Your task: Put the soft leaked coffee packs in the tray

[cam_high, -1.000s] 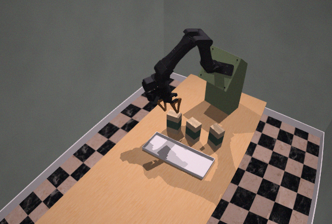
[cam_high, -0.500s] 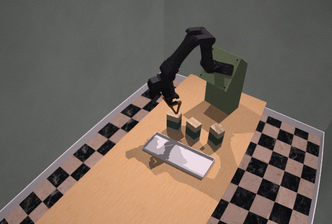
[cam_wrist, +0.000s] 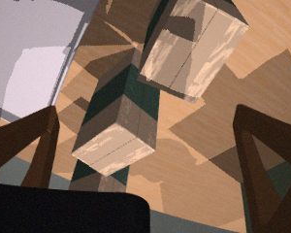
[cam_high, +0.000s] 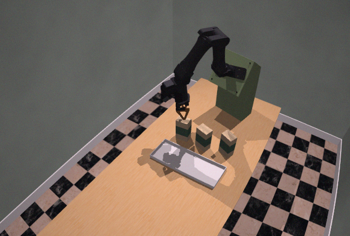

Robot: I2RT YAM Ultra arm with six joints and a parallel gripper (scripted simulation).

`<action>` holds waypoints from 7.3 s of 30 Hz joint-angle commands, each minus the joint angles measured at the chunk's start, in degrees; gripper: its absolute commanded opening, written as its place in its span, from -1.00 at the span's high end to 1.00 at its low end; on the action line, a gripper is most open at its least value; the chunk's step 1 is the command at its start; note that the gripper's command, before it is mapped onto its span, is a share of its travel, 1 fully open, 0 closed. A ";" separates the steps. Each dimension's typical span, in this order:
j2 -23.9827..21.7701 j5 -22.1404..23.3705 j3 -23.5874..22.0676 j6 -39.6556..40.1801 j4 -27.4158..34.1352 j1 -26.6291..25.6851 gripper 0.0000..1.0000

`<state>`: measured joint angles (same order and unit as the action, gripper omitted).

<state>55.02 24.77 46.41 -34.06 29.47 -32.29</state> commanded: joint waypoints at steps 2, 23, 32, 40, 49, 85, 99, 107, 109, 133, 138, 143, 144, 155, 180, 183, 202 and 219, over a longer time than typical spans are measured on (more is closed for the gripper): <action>-2.14 -3.24 -2.11 -8.33 -3.09 0.67 -1.00; -4.55 -10.15 -6.90 -25.81 -7.55 1.93 -1.00; -4.51 -10.24 -6.90 -25.83 -7.58 1.97 -1.00; -4.51 -10.25 -6.90 -25.81 -7.52 1.97 -0.58; -4.51 -10.25 -6.90 -25.81 -7.52 1.97 -0.58; 5.19 -12.81 -7.80 -27.96 -18.42 5.12 -0.58; 5.20 -12.81 -7.80 -27.96 -18.33 5.12 -0.58; 5.30 -12.79 -7.65 -27.91 -18.29 4.98 -0.58; 5.71 -12.70 -7.02 -27.67 -18.09 4.38 -0.58; 8.72 -12.84 -6.40 -28.04 -20.32 5.39 -0.58; 10.71 -13.21 -6.41 -28.32 -22.38 6.14 -0.58; 13.09 -13.63 -6.32 -28.62 -24.71 6.65 -0.58; 13.68 -13.73 -6.29 -28.69 -25.29 6.78 -0.58; 17.96 -14.40 -5.82 -29.15 -29.19 7.42 -0.58; 17.82 -14.50 -5.70 -29.15 -29.74 7.44 -0.58; 17.82 -14.50 -5.70 -29.15 -29.74 7.44 -0.58; 17.82 -14.50 -5.70 -29.15 -29.74 7.44 -0.58; 17.82 -14.50 -5.70 -29.15 -29.74 7.44 -0.58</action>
<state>73.10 11.16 38.63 -62.74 0.60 -25.23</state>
